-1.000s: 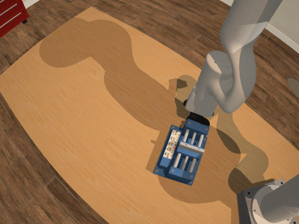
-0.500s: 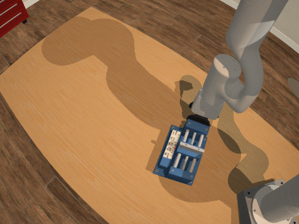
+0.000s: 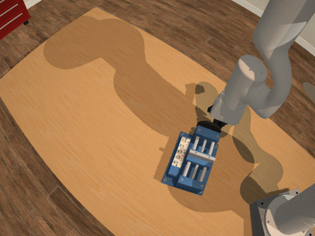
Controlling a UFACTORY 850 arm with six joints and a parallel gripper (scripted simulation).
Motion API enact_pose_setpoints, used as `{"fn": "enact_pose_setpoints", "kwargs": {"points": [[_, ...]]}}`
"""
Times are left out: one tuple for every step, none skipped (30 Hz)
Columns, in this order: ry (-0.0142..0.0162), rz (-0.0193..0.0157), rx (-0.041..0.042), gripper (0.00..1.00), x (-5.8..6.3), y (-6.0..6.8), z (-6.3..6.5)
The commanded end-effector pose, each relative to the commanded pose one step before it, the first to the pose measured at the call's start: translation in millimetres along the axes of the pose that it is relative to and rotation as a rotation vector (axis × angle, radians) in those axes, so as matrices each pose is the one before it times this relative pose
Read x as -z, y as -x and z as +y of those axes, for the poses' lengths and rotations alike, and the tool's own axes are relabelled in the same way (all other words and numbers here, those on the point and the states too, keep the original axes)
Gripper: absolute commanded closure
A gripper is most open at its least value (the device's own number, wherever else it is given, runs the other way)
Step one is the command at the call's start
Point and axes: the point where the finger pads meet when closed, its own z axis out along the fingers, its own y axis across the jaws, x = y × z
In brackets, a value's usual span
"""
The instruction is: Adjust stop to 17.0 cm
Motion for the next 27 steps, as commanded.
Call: {"fn": "enact_pose_setpoints", "kwargs": {"points": [[0.00289, -0.00047, 0.00004, 0.94, 5.46, -0.48, -0.25], [0.0, -0.00001, 0.0, 0.94, 1.25, 0.0, -0.15], [-0.00004, -0.00008, 0.0, 0.94, 1.25, 0.02, -0.16], [0.0, 0.00002, 0.0, 0.94, 1.21, -0.01, -0.27], [0.00003, 0.00009, 0.0, 0.94, 1.17, -0.02, -0.35], [0.00001, 0.00001, 0.0, 0.94, 1.17, 0.0, -0.36], [-0.00002, -0.00006, 0.0, 0.94, 1.17, 0.02, -0.36], [0.0, 0.0, 0.0, 0.94, 0.0, 0.0, 0.0], [0.0, 0.0, 0.0, 0.94, 0.0, 0.0, 0.0], [-0.00004, -0.0001, 0.0, 0.94, 1.17, 0.03, -0.39], [0.00003, 0.00014, 0.0, 0.94, 1.13, -0.04, -0.57], [0.00001, 0.00005, 0.0, 0.94, 1.13, -0.01, -0.57], [-0.00001, -0.00004, 0.0, 0.94, 1.13, 0.01, -0.58], [-0.00003, -0.00013, 0.0, 0.94, 1.13, 0.04, -0.58], [0.00001, 0.0001, 0.0, 0.94, 1.11, -0.03, -0.79], [0.00001, 0.00007, 0.0, 0.94, 1.11, -0.02, -0.84], [-0.00001, -0.00004, 0.0, 0.94, 1.11, 0.01, -0.84], [-0.00003, -0.00015, 0.00001, 0.94, 1.11, 0.04, -0.84], [0.00002, 0.00013, -0.00001, 0.94, 1.09, -0.04, -1.14], [0.00001, 0.00004, 0.0, 0.94, 1.09, -0.01, -1.17], [-0.00001, -0.00009, 0.0, 0.94, 1.1, 0.02, -1.17], [0.0, 0.0, 0.0, 0.94, 1.07, 0.0, -1.4], [0.00001, 0.00005, 0.0, 0.94, 1.05, -0.02, -1.61], [-0.00001, -0.0001, 0.0, 0.94, 1.05, 0.02, -1.61], [0.0, 0.0, 0.0, 0.94, 0.0, 0.0, 0.0], [0.0, 0.0, 0.0, 0.94, 0.0, 0.0, 0.0], [0.0, 0.00004, 0.0, 0.94, 0.97, -0.01, -2.03]]}}
